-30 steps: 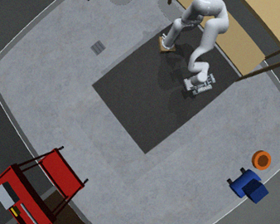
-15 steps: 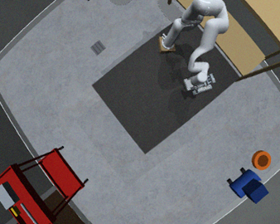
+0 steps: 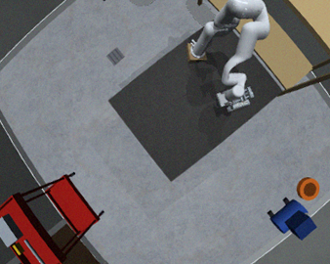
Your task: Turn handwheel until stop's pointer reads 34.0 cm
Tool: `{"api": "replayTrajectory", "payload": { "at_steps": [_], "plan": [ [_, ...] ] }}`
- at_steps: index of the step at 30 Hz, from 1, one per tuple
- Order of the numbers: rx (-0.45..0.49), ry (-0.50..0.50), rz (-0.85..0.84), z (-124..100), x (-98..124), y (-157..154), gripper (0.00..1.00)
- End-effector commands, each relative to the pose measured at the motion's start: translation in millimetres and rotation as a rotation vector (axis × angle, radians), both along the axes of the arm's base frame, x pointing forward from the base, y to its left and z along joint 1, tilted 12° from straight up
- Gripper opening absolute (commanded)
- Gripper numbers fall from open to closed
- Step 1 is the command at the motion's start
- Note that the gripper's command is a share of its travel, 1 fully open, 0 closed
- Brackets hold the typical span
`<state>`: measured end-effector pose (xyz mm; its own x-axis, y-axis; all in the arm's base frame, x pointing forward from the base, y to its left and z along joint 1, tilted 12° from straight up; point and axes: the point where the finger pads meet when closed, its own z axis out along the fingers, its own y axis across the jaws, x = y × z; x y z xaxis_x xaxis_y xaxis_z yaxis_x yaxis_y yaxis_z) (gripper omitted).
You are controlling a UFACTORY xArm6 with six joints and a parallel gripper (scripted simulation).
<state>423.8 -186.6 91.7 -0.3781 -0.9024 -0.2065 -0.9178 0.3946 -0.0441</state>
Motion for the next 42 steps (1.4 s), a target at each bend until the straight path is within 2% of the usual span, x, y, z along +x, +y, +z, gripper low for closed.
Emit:
{"api": "replayTrajectory", "payload": {
  "at_steps": [1, 42],
  "plan": [
    [-0.002, -0.004, -0.001, 1.7, 1.3, -0.9, 0.06],
    [-0.002, -0.004, -0.001, 2.4, 6.5, -3.2, 0.06]
  ]
}}
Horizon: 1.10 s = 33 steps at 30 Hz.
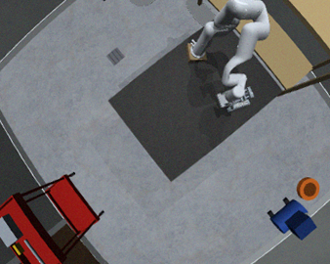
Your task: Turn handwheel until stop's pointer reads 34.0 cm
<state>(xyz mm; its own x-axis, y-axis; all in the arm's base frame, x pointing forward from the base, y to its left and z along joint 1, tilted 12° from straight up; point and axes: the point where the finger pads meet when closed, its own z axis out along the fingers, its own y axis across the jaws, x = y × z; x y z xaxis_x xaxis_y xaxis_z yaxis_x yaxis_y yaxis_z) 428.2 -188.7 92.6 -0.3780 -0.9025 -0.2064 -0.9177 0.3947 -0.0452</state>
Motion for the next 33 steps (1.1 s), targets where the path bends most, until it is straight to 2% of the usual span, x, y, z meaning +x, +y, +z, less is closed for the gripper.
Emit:
{"api": "replayTrajectory", "payload": {
  "at_steps": [1, 33],
  "plan": [
    [-0.002, -0.003, 0.0, 1, 2, -1, 0.06],
    [-0.002, -0.003, 0.0, -4, 19, -7, 0.06]
  ]
}}
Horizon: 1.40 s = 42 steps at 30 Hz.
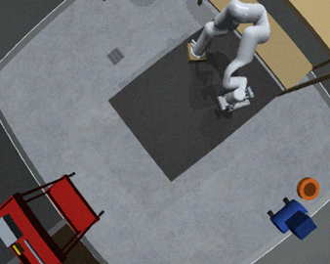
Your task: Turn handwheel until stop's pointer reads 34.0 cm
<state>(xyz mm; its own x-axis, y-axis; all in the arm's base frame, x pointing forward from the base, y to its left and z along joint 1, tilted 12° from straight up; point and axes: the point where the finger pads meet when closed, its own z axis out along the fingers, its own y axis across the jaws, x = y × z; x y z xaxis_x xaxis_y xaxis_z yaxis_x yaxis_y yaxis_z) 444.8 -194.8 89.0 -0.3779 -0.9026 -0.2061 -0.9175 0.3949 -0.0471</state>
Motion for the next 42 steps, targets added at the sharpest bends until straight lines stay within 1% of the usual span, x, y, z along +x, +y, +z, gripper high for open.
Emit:
{"api": "replayTrajectory", "payload": {
  "at_steps": [1, 15, 23, 30, 32, 42],
  "plan": [
    [-0.001, -0.002, 0.0, -1, 4, -1, 0.06],
    [-0.001, -0.002, 0.0, -12, 12, -2, 0.06],
    [-0.001, -0.002, 0.0, -26, 15, 0, 0.06],
    [-0.001, -0.002, 0.0, -38, 12, 4, 0.06],
    [-0.001, -0.002, 0.0, -38, 12, 4, 0.06],
    [-0.001, -0.002, 0.0, -49, 1, 11, 0.06]
  ]
}}
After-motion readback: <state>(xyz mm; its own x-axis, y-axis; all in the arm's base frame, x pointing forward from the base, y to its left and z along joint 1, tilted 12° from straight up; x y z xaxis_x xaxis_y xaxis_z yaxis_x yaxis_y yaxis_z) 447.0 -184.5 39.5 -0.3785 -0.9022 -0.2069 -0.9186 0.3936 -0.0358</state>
